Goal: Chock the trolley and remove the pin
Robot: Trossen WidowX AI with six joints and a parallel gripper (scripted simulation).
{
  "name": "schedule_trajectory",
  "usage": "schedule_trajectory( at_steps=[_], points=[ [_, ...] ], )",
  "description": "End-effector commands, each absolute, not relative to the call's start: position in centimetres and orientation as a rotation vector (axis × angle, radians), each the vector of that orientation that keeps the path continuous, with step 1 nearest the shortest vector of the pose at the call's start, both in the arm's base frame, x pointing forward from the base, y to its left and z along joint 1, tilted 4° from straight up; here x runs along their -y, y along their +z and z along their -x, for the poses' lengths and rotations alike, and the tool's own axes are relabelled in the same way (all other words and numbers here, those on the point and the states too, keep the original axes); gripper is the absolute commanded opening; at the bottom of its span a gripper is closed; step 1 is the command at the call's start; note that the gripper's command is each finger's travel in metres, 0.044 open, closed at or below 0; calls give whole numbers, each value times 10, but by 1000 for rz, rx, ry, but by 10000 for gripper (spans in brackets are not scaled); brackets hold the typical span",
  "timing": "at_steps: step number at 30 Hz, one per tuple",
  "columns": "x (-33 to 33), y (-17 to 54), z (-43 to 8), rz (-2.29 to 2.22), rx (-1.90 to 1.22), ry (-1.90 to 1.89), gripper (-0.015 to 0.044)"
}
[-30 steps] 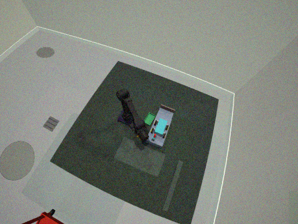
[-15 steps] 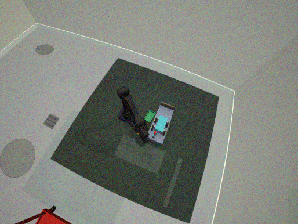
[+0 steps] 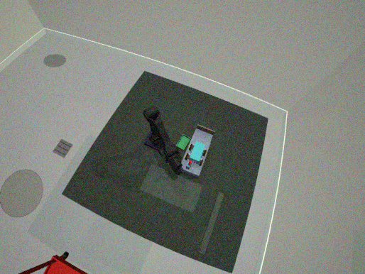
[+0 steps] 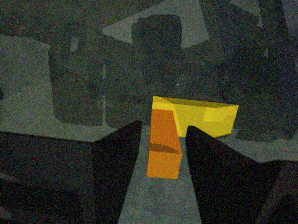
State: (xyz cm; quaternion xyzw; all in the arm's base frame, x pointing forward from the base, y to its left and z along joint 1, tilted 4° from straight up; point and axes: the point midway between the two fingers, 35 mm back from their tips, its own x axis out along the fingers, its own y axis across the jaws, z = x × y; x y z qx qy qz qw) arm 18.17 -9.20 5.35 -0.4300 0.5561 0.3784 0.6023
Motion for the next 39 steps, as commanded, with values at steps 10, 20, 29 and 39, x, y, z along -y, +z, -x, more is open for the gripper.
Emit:
schedule_trajectory(
  at_steps=[10, 20, 29, 39],
  points=[
    [92, 55, -182, 996, -1288, 876, 0],
    [89, 88, -173, 984, -1290, 882, 0],
    [88, 113, -169, 984, -1290, 882, 0],
    [88, 142, -166, 984, -1290, 882, 0]
  ],
)
